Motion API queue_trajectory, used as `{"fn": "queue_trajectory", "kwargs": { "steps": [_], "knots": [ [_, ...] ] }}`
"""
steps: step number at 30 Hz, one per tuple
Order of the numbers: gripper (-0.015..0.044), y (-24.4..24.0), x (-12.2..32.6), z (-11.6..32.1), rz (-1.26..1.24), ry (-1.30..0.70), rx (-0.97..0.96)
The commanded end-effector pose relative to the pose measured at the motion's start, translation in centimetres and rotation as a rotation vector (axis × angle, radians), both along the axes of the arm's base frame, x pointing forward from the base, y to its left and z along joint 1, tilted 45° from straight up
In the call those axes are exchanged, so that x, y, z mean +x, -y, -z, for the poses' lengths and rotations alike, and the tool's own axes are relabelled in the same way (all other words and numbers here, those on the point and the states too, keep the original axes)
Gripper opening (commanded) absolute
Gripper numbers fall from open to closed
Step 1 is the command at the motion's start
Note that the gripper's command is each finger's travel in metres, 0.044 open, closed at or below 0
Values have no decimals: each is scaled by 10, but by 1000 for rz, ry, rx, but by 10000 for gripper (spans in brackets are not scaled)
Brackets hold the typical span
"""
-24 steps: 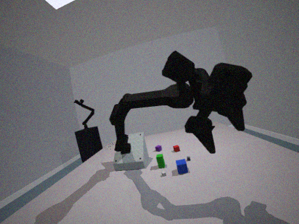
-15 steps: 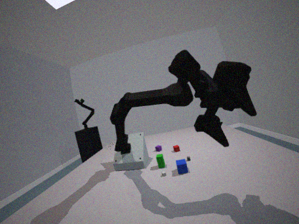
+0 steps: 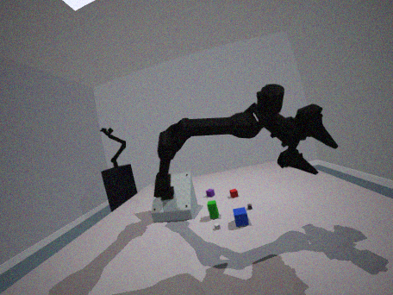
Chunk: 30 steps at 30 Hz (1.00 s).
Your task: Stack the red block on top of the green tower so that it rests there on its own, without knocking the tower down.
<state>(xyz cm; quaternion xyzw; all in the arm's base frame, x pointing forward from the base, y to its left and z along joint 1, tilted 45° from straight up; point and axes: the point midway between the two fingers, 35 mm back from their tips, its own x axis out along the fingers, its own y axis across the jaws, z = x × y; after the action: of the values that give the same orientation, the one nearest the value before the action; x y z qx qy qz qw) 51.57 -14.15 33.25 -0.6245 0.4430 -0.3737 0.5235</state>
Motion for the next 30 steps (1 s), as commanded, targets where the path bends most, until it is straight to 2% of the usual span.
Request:
{"fn": "queue_trajectory", "kwargs": {
  "steps": [1, 8, 15, 22, 30],
  "knots": [
    [440, -27, 18, 42, -91, -11, 63],
    [440, -77, 31, 120, -214, -27, 228],
    [440, -125, 21, 199, -263, -63, 419],
    [440, -167, -13, 271, -224, -115, 604],
    [440, -202, -73, 338, -73, -174, 761]
  ]
}}
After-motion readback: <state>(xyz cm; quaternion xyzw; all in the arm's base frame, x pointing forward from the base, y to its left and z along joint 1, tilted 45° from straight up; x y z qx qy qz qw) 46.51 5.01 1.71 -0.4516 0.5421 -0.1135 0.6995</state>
